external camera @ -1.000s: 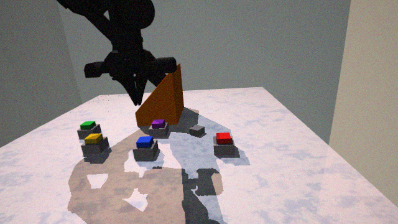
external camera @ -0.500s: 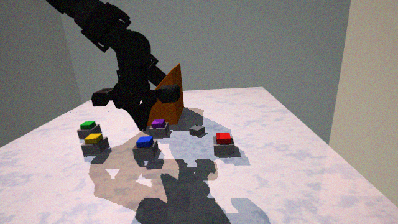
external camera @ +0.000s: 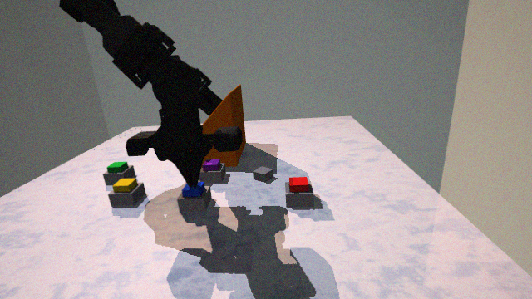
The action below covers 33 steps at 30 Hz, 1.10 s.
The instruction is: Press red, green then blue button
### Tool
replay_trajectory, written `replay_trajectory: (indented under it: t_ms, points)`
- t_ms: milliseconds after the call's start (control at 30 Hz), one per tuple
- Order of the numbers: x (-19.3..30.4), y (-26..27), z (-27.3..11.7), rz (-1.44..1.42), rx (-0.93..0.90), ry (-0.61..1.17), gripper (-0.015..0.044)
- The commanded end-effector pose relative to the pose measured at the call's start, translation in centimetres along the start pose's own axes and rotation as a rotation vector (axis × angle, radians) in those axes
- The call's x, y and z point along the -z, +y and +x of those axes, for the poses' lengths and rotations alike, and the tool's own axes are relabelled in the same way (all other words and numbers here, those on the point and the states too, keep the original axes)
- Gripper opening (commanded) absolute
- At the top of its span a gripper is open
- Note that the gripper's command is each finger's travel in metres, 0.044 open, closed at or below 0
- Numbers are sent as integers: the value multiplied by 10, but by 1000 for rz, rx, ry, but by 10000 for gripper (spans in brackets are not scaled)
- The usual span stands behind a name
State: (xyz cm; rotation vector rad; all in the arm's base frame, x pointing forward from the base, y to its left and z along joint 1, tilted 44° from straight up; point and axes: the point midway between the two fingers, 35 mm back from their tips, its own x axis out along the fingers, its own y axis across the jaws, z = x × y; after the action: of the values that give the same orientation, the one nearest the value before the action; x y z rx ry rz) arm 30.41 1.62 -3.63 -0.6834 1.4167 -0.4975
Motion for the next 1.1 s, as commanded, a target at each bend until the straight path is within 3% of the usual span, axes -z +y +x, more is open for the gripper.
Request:
replay_trajectory:
  t_ms: [0,733,967,1067]
  points:
    - [1,-1,7,-5,7,5,20]
    - [2,-1,7,-5,7,5,20]
    - [1,-1,-25,-5,5,5,20]
    - [0,27,-36,-8,-11,0,99]
